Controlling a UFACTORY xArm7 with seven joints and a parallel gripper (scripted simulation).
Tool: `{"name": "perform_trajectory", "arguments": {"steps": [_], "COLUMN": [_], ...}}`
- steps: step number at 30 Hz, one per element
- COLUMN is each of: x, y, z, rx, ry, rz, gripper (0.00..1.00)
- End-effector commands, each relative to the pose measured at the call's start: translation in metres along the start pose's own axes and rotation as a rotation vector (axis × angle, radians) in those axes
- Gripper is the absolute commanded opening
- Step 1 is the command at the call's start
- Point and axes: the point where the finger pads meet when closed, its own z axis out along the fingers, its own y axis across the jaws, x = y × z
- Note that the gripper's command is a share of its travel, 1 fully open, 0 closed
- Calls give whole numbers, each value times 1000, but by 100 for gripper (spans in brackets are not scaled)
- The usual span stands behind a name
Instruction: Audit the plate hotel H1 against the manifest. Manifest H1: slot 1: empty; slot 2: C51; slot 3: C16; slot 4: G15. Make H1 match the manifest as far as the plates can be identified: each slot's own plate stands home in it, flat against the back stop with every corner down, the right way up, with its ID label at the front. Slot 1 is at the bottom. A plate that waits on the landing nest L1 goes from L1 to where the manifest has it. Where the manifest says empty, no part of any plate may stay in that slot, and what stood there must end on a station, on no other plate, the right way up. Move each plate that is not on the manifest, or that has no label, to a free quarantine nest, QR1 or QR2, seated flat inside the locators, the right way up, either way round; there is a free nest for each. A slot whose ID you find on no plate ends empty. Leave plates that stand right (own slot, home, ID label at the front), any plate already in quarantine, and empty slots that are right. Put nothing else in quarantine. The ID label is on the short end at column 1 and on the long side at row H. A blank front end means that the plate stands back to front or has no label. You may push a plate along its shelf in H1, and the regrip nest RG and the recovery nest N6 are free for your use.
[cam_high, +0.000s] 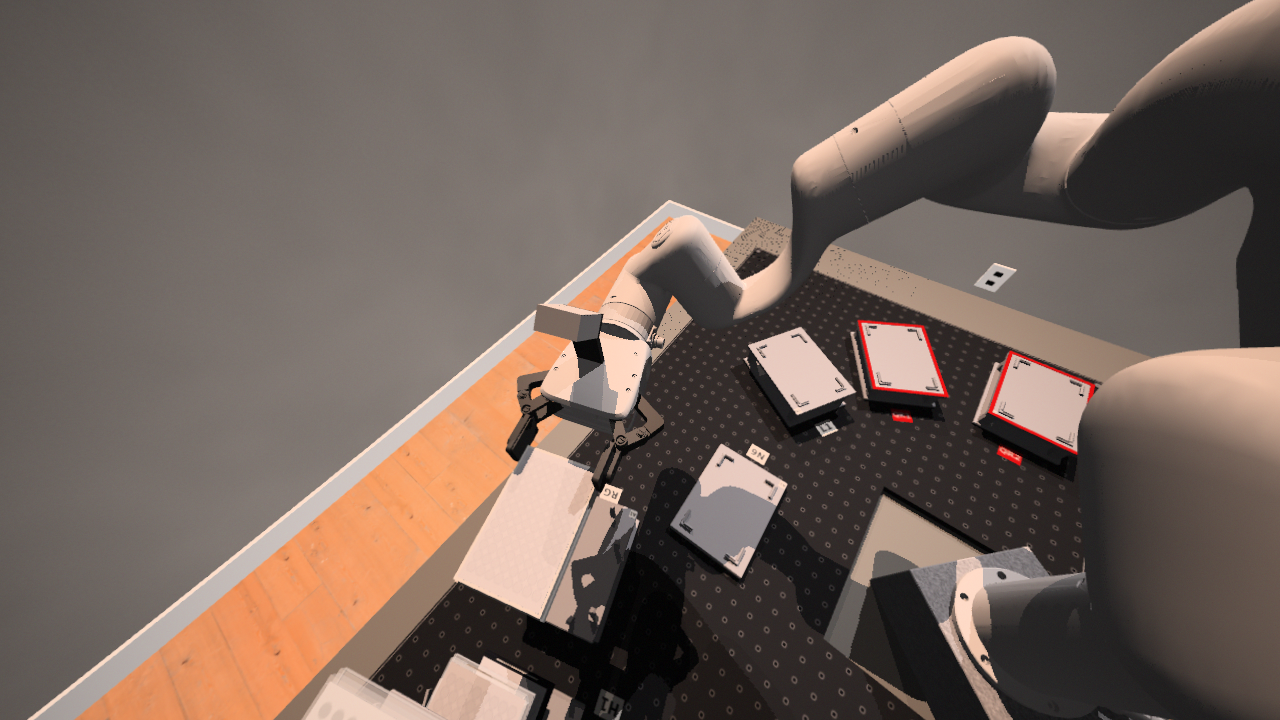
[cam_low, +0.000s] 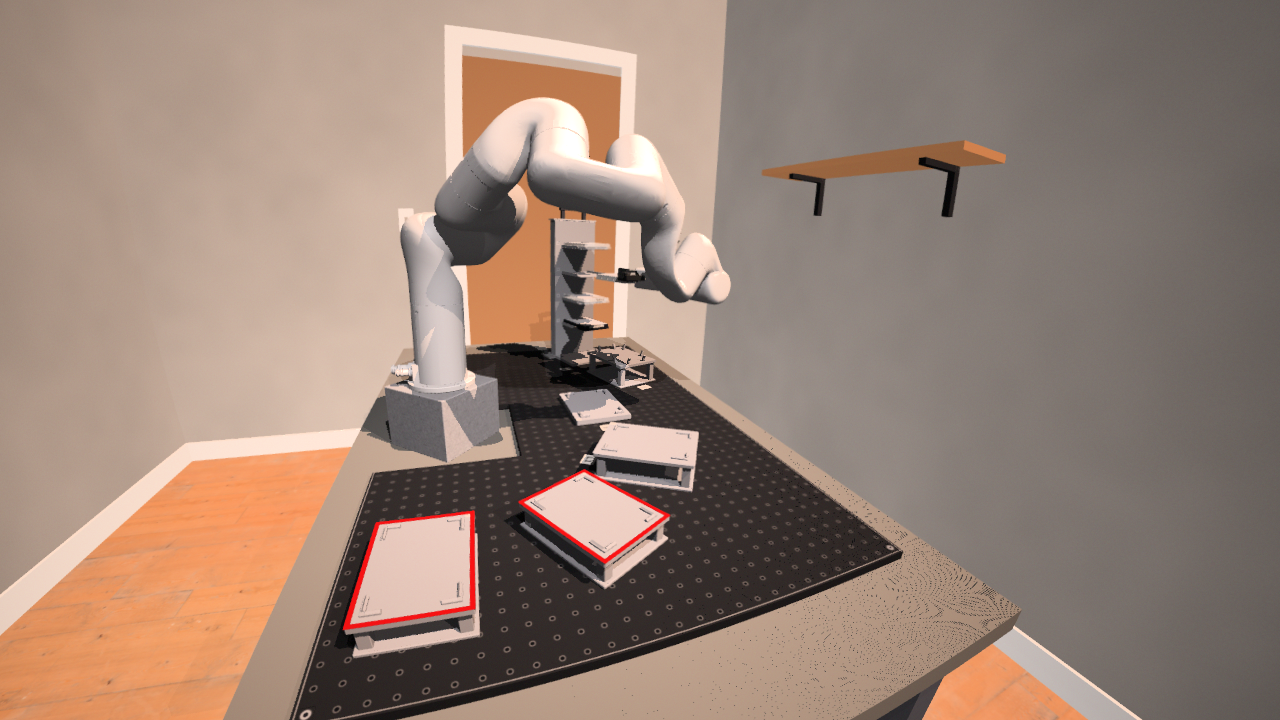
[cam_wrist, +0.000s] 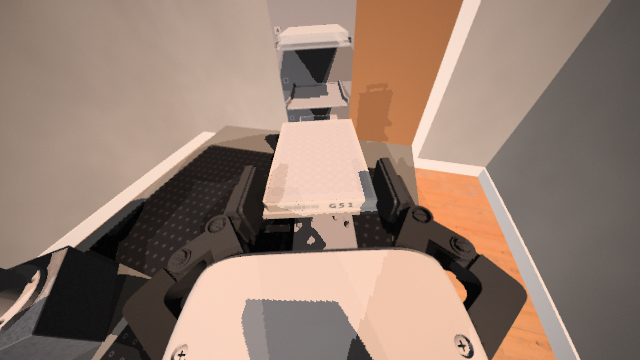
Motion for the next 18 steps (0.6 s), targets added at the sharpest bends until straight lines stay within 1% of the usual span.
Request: {"name": "perform_trajectory", "arguments": {"steps": [1,13,18], "x": [1,1,-7], "y": [1,1,1], "z": [-4,-4,-4], "rx": [0,0,0], "ry": [-1,-1,-1], "rz": [-3,-3,-3], "gripper": [0,0,0]}}
